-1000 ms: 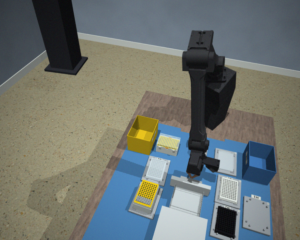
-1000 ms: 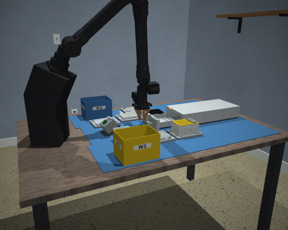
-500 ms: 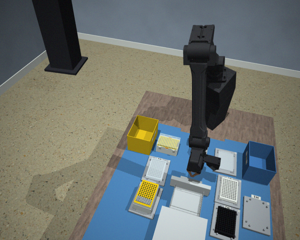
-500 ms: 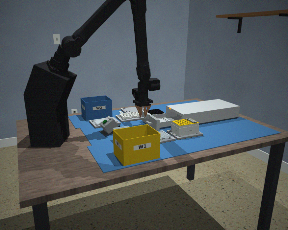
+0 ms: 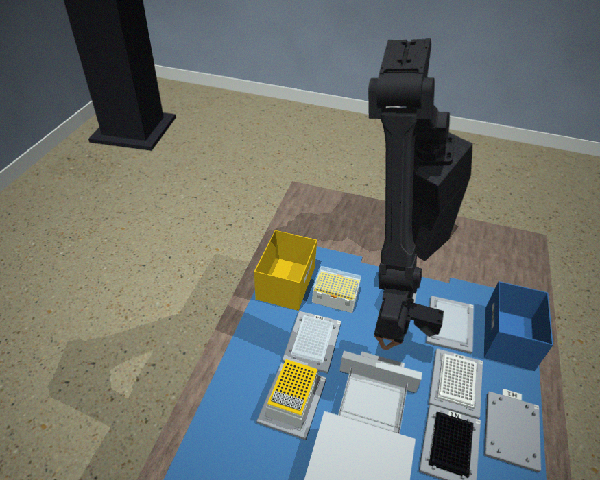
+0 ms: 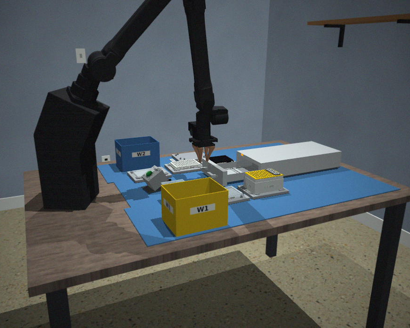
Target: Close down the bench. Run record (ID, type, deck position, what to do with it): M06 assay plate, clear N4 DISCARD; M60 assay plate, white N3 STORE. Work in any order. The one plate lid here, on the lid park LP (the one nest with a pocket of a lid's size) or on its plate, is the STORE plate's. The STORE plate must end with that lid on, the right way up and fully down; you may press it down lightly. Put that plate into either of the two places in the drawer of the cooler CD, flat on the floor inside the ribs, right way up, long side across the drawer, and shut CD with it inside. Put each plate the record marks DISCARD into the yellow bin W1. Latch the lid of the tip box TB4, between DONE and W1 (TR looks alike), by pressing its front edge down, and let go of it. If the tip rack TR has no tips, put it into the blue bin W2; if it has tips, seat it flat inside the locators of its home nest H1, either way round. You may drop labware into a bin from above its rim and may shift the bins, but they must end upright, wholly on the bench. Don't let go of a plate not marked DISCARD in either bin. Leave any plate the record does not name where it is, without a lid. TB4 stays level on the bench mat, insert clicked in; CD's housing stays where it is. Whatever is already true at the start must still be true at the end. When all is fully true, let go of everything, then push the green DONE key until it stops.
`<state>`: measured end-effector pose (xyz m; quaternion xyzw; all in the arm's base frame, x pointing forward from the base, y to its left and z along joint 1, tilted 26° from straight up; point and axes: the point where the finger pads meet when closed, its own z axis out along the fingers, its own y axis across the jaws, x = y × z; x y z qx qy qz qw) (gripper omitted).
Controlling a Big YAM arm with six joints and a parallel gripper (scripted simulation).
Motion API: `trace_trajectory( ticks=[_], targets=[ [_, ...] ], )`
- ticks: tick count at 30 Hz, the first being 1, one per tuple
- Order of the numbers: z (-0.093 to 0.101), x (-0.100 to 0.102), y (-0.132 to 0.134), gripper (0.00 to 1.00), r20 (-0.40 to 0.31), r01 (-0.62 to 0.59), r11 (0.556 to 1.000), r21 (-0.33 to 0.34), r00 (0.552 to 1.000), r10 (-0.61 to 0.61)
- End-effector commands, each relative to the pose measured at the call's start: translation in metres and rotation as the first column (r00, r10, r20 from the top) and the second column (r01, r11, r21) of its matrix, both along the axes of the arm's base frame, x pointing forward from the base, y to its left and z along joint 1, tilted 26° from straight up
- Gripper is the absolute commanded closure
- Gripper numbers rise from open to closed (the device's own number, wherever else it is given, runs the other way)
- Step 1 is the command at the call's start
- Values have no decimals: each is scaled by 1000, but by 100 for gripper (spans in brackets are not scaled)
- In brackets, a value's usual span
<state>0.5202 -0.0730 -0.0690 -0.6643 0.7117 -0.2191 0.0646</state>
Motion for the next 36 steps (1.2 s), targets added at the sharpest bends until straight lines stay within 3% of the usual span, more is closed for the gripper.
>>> trace_trajectory(
  ticks=[1,3,15,17,18,20,32,34,35,36],
  targets=[
    [-2,-8,9,70,-19,0,1000,7,1000,0],
    [13,-4,11,70,5,-2,1000,5,1000,2],
    [27,-10,14,70,5,-2,1000,5,1000,2],
    [27,-10,14,70,5,-2,1000,5,1000,2],
    [17,-15,12,70,-18,3,1000,6,1000,-3],
    [30,-12,14,70,5,0,1000,5,1000,0],
    [45,-18,18,70,5,-1,1000,5,1000,1],
    [45,-18,18,70,5,-1,1000,5,1000,1],
    [35,-22,18,70,-17,0,1000,6,1000,0],
    [45,-20,19,70,1,-2,1000,6,1000,2]
  ],
)
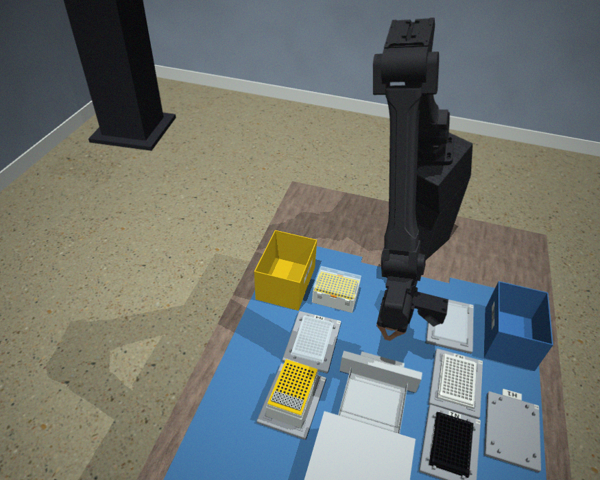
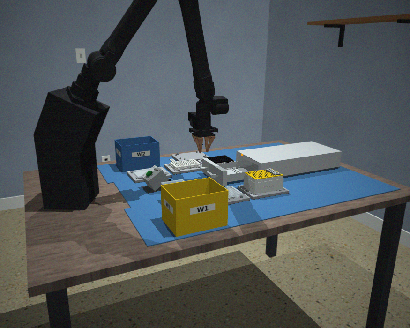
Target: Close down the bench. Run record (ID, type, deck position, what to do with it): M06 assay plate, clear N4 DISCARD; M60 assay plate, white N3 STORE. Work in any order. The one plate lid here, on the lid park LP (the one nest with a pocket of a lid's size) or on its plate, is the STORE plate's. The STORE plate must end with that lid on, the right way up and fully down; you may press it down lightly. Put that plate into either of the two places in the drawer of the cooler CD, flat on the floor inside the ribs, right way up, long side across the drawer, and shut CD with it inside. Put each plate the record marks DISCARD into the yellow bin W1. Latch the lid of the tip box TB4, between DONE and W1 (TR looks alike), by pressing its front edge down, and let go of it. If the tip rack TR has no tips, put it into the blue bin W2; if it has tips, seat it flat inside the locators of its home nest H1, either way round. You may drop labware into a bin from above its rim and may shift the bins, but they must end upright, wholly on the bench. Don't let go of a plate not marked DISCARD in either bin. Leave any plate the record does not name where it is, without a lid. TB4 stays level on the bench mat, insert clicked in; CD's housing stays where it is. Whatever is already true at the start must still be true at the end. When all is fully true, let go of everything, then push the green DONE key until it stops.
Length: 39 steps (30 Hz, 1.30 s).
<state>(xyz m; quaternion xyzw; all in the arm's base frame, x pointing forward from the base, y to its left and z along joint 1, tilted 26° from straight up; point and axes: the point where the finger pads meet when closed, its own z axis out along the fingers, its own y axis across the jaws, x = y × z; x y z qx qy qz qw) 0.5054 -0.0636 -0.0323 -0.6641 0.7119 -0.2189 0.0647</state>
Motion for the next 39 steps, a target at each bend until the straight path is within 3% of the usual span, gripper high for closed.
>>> trace_trajectory(
  ticks=[1,11,13,39],
  targets=[
    [11,-5,10,70,5,-3,1000,5,1000,2],
    [21,-9,10,70,5,2,1000,5,1000,-2],
    [5,-15,10,70,-30,2,1000,7,1000,-2],
    [4,-14,11,70,-30,2,1000,7,1000,-1]
  ],
)
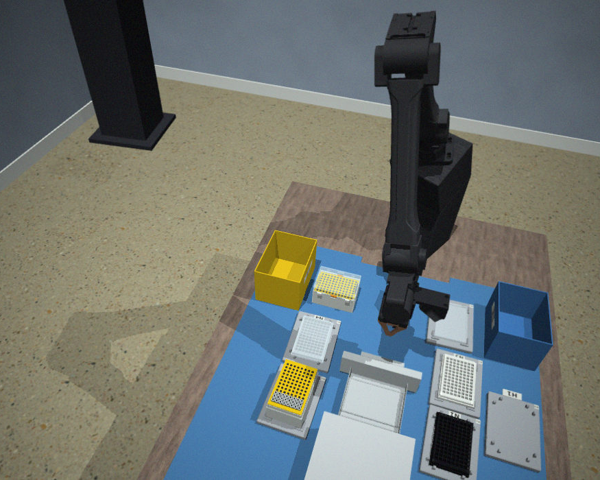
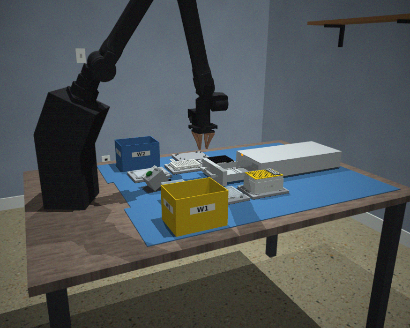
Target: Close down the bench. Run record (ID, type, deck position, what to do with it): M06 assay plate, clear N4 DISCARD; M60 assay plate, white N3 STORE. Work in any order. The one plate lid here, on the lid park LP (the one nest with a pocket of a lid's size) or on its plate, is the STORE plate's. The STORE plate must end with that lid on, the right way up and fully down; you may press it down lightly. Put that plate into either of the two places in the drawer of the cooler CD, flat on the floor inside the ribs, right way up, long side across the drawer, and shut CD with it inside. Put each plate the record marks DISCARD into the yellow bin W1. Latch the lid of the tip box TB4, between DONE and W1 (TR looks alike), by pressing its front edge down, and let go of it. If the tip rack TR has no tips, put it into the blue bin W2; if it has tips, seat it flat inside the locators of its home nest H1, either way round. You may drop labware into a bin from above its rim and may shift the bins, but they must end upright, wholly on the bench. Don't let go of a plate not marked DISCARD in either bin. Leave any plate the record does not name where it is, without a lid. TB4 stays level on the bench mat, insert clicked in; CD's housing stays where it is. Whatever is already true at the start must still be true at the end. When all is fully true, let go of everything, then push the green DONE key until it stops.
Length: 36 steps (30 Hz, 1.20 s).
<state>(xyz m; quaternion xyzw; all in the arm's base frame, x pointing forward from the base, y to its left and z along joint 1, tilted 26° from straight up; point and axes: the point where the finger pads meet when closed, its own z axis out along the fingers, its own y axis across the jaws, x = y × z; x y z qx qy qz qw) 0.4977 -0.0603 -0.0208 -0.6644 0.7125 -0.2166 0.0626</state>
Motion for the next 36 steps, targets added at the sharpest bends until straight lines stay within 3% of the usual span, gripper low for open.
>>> trace_trajectory(
  ticks=[1,17,18,25,27,36],
  targets=[
    [-7,-7,7,70,-23,1,1000,6,1000,-1],
    [-7,-7,7,70,-23,1,1000,6,1000,-1],
    [-4,-3,12,0,12,27,1000,17,1000,-27],
    [-6,-16,30,0,73,227,967,117,969,-237],
    [-6,-16,30,0,73,227,967,117,969,-237],
    [-29,-41,55,0,75,463,852,243,867,-493]
  ],
)
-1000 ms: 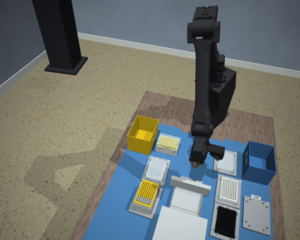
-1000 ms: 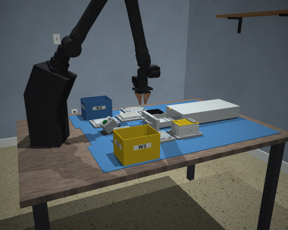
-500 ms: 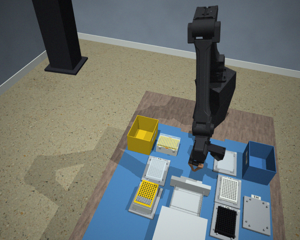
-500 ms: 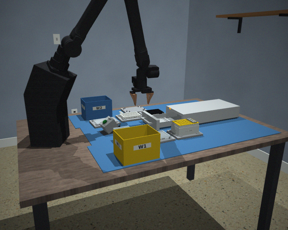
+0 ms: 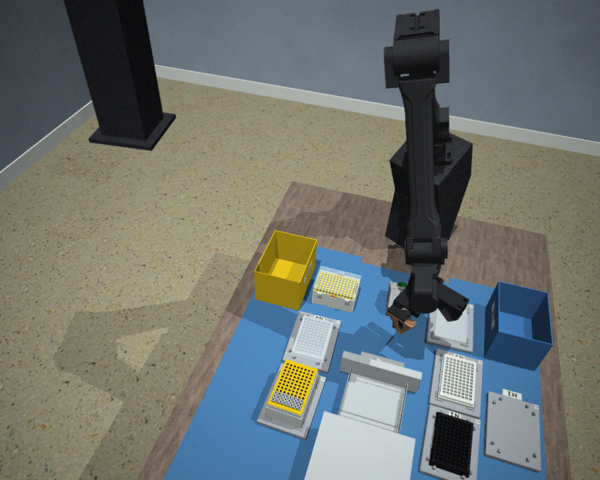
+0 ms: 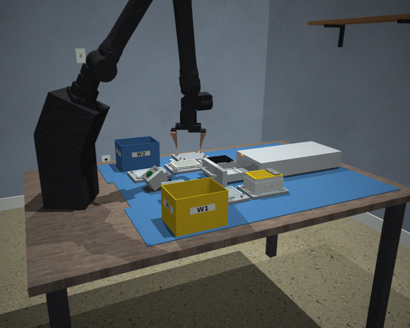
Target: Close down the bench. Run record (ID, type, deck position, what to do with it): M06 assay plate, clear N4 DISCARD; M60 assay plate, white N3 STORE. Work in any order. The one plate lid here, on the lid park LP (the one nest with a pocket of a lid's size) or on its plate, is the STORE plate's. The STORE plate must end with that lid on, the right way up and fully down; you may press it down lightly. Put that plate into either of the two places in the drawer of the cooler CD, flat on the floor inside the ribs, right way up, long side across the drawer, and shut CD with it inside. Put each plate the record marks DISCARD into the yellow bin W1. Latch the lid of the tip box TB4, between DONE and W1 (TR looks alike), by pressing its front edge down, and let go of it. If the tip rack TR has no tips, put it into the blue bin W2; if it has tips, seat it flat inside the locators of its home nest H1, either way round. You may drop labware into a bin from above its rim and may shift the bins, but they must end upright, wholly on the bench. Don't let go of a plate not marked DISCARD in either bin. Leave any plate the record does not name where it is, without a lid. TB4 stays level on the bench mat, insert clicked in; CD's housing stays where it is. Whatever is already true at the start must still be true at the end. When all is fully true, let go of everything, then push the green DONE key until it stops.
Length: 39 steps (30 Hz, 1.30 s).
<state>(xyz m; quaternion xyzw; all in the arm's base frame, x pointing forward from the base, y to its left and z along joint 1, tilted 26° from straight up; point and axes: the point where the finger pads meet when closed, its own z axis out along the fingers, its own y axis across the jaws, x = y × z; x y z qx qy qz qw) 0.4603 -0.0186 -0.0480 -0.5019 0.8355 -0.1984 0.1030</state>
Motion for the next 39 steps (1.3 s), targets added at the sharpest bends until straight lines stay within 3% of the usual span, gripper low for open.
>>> trace_trajectory(
  ticks=[1,6,8,14,23,25,33,39],
  targets=[
    [-5,-7,16,0,46,155,985,79,986,-159],
    [-17,-21,29,0,59,297,944,146,950,-308],
    [-17,-21,29,0,59,297,944,146,950,-308],
    [-27,-36,45,0,70,451,862,230,876,-477],
    [-43,-59,69,0,57,642,681,354,711,-700],
    [-43,-59,69,0,57,642,681,354,711,-700],
    [-56,-79,90,0,16,757,471,453,522,-853],
    [-66,-94,106,0,15,758,467,454,518,-855]
  ],
)
